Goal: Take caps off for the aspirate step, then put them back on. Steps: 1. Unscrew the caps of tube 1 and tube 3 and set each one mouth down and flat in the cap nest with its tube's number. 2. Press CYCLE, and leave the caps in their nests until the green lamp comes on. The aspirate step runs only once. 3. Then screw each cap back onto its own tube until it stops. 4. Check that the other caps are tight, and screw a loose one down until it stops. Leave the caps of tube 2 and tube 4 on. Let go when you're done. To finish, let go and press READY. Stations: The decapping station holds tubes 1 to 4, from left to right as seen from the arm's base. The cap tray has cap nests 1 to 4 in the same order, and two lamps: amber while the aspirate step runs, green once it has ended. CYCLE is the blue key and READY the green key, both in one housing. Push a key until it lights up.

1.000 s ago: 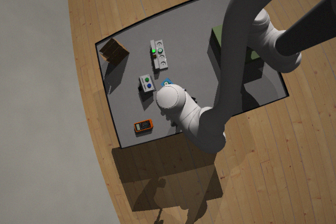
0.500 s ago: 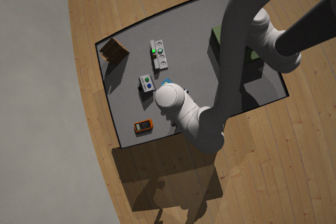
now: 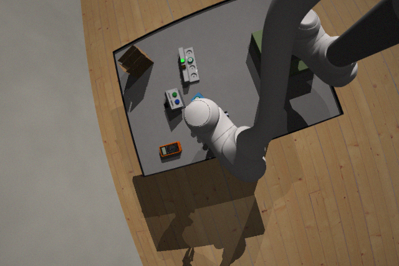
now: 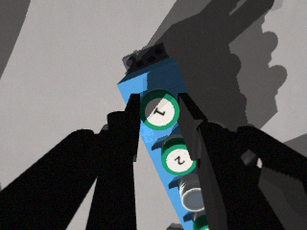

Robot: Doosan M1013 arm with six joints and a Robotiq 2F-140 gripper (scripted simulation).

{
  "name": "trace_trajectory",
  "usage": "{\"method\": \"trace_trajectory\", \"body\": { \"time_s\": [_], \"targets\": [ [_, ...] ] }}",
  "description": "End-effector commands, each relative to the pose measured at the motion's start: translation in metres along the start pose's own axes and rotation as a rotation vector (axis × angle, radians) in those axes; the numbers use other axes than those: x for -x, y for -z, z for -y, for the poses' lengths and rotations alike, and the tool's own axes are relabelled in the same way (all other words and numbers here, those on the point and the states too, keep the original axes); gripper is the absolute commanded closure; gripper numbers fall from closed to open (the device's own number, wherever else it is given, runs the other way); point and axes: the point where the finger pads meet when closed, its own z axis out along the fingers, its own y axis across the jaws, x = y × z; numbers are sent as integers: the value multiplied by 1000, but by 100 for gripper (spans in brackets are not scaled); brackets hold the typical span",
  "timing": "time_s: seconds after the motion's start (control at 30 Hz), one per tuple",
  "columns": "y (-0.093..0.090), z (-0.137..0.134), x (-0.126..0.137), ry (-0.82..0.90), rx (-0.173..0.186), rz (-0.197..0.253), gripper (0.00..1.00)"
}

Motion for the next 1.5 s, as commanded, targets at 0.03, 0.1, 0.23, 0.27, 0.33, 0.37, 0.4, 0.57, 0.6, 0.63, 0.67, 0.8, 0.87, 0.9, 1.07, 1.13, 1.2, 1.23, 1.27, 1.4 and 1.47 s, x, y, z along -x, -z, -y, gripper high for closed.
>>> {"method": "trace_trajectory", "body": {
  "time_s": [0.03, 0.1, 0.23, 0.27, 0.33, 0.37, 0.4, 0.57, 0.6, 0.63, 0.67, 0.8, 0.87, 0.9, 1.07, 1.13, 1.2, 1.23, 1.27, 1.4, 1.47],
  "targets": [
    [1, -1, 0, -154, 6, 14, 70],
    [1, -1, 0, -154, 6, 14, 70],
    [0, -1, 0, -154, 6, 14, 59],
    [0, -1, 0, -154, 6, 14, 59],
    [0, -1, 0, -154, 6, 14, 59],
    [0, -1, 0, -154, 6, 14, 59],
    [0, -1, 0, -154, 6, 14, 59],
    [0, -1, 0, -154, 6, 14, 59],
    [0, -1, 0, -70, 5, 14, 59],
    [0, -1, 0, 13, 5, 14, 59],
    [0, -1, 0, 96, 4, 14, 59],
    [0, -1, 0, 327, 3, 16, 59],
    [0, -1, 0, 327, 3, 16, 59],
    [0, -1, 0, 431, 2, 15, 59],
    [0, -1, 0, 749, 0, 17, 59],
    [0, -1, 0, 866, -1, 18, 59],
    [0, -1, 0, 893, -2, 15, 59],
    [0, 0, 0, 893, -2, 15, 59],
    [0, -1, 0, 893, -2, 15, 59],
    [0, -1, 0, 893, -2, 15, 59],
    [0, -1, 0, 893, -2, 15, 70]
  ]
}}
